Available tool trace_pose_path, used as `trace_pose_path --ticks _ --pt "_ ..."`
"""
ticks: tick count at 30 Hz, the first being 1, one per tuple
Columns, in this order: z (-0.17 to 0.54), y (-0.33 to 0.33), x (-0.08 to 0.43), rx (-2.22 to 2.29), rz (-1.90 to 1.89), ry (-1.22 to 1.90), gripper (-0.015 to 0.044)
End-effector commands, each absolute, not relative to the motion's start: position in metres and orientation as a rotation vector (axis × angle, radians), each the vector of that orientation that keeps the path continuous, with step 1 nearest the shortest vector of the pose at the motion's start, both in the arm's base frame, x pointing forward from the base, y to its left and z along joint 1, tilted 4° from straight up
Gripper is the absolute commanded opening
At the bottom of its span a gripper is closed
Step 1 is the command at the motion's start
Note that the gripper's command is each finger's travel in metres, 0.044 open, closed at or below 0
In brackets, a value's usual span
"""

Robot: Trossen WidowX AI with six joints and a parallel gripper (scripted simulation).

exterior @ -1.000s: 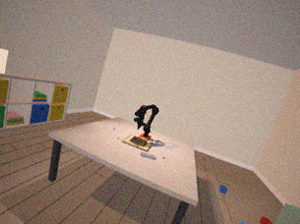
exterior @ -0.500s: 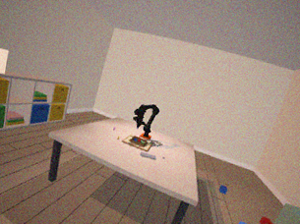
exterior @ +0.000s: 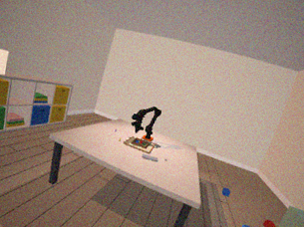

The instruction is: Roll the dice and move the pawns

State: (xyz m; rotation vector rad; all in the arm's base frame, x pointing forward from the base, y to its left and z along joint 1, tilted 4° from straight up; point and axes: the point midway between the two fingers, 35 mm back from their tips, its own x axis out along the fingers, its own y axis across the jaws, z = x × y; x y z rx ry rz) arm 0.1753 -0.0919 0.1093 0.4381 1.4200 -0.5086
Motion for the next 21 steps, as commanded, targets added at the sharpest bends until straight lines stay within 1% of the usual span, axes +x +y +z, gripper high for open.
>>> trace_pose_path --ticks 1,8,21 --pt "0.096 -0.093 0.175 0.443 -0.502 1.433 0.0000" --pt "0.072 -0.094 0.177 0.443 -0.502 1.433 0.0000" --pt "0.065 -0.094 0.177 0.443 -0.502 1.433 0.0000"
